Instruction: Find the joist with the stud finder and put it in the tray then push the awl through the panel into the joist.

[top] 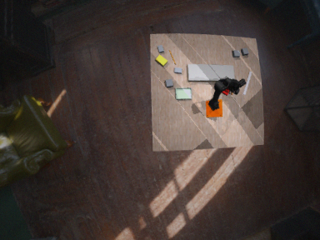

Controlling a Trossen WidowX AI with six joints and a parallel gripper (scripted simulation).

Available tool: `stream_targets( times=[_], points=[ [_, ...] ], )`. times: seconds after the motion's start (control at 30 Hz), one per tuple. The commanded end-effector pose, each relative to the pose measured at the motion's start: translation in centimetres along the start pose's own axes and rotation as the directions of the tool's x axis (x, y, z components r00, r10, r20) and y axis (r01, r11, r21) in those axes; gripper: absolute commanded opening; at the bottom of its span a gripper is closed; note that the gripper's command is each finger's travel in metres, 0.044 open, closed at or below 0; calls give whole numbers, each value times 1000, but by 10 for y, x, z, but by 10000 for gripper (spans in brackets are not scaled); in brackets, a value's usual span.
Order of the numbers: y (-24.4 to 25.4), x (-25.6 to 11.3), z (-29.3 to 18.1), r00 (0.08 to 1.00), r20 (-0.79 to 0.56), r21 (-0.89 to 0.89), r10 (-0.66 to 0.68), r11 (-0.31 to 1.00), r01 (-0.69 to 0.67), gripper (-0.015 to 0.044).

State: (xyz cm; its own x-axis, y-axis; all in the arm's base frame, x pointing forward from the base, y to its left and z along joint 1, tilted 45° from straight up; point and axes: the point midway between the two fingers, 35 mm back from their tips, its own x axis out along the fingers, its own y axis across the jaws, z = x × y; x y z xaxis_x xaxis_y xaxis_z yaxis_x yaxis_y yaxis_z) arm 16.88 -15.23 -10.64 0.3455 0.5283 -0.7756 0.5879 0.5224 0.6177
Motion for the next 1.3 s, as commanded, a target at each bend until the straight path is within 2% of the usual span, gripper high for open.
stream_targets(
  times=[0.0, 0.27, 0.53, 1.27],
  points=[
    [-2, -28, 12, 1000, 18, -12, -9, 1000, 9, 0],
    [0, -74, 19, 1000, 16, -12, -8, 1000, 9, 0],
    [1, -76, 26, 1000, 17, -29, -4, 1000, 5, 0],
    [14, -73, 108, 998, 12, -252, 54, 967, -49, 0]
  ],
)
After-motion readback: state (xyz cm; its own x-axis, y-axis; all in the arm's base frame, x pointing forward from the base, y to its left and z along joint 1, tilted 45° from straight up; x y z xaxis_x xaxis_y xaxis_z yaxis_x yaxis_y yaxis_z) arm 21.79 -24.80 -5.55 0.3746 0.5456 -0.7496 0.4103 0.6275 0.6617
